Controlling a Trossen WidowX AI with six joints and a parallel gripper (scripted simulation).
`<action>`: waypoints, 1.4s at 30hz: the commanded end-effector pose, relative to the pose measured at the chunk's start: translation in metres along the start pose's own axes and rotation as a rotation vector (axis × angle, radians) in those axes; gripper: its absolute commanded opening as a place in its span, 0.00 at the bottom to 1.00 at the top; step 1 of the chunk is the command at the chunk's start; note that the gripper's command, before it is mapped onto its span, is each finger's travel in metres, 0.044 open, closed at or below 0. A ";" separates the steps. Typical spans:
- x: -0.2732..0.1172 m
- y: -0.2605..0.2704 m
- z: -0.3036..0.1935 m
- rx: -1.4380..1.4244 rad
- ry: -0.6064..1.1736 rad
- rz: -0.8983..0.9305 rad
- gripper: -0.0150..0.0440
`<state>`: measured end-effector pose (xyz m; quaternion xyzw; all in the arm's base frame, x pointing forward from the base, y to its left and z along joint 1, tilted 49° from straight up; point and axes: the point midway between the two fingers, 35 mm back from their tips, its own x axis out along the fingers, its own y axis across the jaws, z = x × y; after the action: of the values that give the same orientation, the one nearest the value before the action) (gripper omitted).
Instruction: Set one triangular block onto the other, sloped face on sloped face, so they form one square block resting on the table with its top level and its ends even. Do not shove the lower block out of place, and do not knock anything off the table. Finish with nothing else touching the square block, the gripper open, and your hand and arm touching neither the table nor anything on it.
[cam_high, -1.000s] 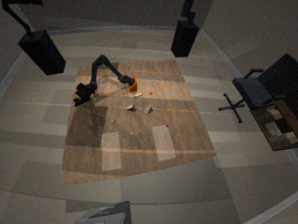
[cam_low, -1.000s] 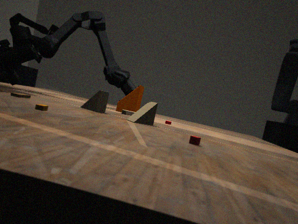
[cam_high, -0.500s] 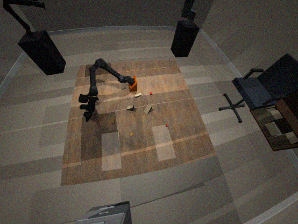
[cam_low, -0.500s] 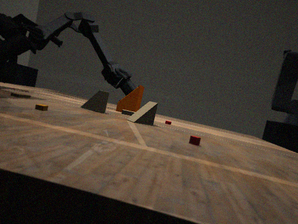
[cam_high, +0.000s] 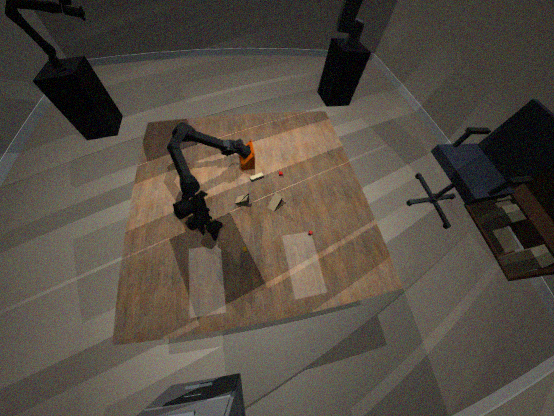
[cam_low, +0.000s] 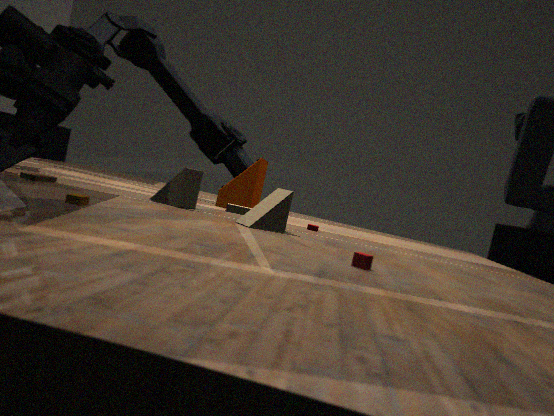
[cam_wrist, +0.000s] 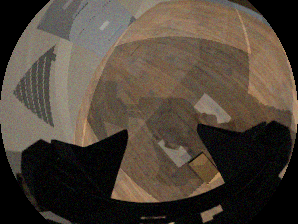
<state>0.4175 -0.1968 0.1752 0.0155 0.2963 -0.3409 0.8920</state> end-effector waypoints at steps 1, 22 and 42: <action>0.006 0.056 -0.047 -0.299 0.156 0.039 1.00; -0.095 0.197 -0.294 -2.336 0.660 0.130 1.00; -0.137 0.206 -0.342 -3.134 0.772 -0.030 1.00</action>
<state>0.2847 0.1219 -0.0678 0.7856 -0.5350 -0.2968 0.0920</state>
